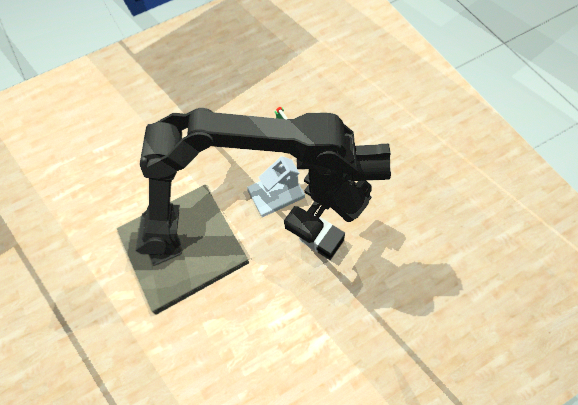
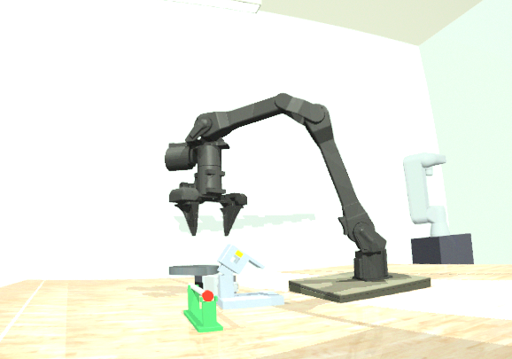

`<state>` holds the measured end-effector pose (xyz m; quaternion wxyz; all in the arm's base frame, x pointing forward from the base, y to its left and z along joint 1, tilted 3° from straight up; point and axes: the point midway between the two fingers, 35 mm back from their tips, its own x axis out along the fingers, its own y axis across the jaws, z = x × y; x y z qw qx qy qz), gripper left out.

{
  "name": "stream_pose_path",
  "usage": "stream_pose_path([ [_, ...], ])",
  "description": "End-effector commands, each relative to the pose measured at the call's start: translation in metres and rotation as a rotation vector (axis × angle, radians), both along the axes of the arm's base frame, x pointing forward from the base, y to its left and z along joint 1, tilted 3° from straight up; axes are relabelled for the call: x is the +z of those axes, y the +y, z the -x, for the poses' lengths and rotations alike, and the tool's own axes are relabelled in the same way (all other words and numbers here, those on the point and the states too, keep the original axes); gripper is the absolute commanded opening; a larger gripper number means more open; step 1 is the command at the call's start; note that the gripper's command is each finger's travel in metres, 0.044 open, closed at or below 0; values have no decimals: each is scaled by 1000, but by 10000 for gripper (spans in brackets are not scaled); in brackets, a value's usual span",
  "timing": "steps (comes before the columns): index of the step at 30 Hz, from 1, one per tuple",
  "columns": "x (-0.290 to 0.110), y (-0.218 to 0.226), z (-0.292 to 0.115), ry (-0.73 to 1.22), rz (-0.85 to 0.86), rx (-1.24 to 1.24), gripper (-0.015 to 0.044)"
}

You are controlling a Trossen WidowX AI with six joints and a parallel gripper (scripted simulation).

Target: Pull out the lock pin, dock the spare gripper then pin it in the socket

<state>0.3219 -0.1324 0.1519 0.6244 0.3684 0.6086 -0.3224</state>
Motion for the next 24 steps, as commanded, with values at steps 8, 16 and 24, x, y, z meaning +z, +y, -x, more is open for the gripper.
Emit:
stream_pose_path([
  [8,-19,-2,0,7,4,-30,440],
  [16,-62,-1,0,7,4,-30,440],
  [24,-75,0,1,7,4,-30,440],
])
